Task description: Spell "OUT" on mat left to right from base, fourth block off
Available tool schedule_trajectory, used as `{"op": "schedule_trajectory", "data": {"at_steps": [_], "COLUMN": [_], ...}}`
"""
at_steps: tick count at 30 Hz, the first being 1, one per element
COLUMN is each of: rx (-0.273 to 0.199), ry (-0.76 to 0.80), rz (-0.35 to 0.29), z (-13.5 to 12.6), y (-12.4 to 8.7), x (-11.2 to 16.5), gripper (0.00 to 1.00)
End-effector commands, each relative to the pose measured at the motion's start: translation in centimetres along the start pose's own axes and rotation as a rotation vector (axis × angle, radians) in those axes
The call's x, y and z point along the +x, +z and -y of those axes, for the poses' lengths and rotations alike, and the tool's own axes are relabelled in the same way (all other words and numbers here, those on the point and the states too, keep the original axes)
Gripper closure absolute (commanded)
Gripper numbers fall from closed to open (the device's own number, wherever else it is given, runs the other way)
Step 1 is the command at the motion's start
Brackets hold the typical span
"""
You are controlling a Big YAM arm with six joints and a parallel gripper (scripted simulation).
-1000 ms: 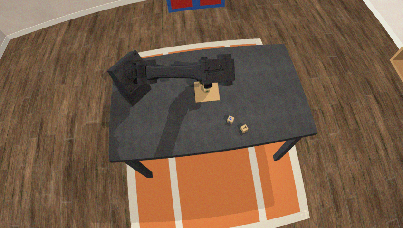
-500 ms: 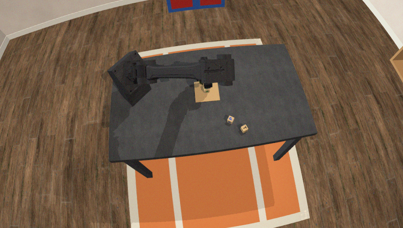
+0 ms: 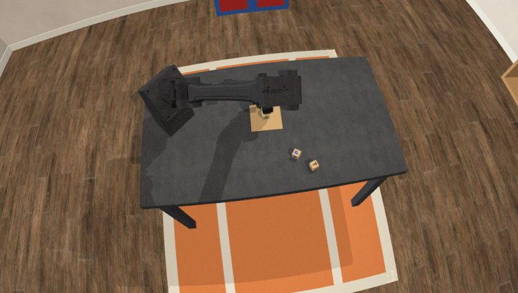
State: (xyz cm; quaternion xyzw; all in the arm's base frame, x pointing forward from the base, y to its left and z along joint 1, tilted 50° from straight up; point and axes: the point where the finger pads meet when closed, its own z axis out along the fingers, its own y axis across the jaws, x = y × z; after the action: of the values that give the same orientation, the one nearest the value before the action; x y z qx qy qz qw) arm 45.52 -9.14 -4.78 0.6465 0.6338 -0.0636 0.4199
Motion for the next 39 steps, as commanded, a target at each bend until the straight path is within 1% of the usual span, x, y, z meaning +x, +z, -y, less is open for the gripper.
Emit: {"op": "schedule_trajectory", "data": {"at_steps": [1,15,16,18,19,23,24,26,27,29,30,39], "rx": [-0.004,-0.004,-0.004,-0.004,-0.004,-0.004,-0.004,-0.004,-0.004,-0.004,-0.004,-0.004], "ry": [0.001,0.001,0.001,0.001,0.001,0.001,0.001,0.001,0.001,0.001,0.001,0.001], "rz": [0.006,0.006,0.006,0.006,0.006,0.006,0.006,0.006,0.006,0.006,0.006,0.006], "z": [-0.10,-0.11,-0.11,-0.11,-0.11,-0.11,-0.11,-0.11,-0.11,-0.11,-0.11,-0.11], "y": [0.43,0.42,0.42,0.42,0.42,0.42,0.42,0.42,0.42,0.42,0.42,0.42], "x": [-0.31,-0.30,-0.30,-0.30,-0.30,-0.30,-0.30,-0.30,-0.30,-0.30,-0.30,-0.30], "gripper": [0.75,0.75,0.72,0.72,0.68,0.68,0.64,0.64,0.60,0.60,0.56,0.56]}}
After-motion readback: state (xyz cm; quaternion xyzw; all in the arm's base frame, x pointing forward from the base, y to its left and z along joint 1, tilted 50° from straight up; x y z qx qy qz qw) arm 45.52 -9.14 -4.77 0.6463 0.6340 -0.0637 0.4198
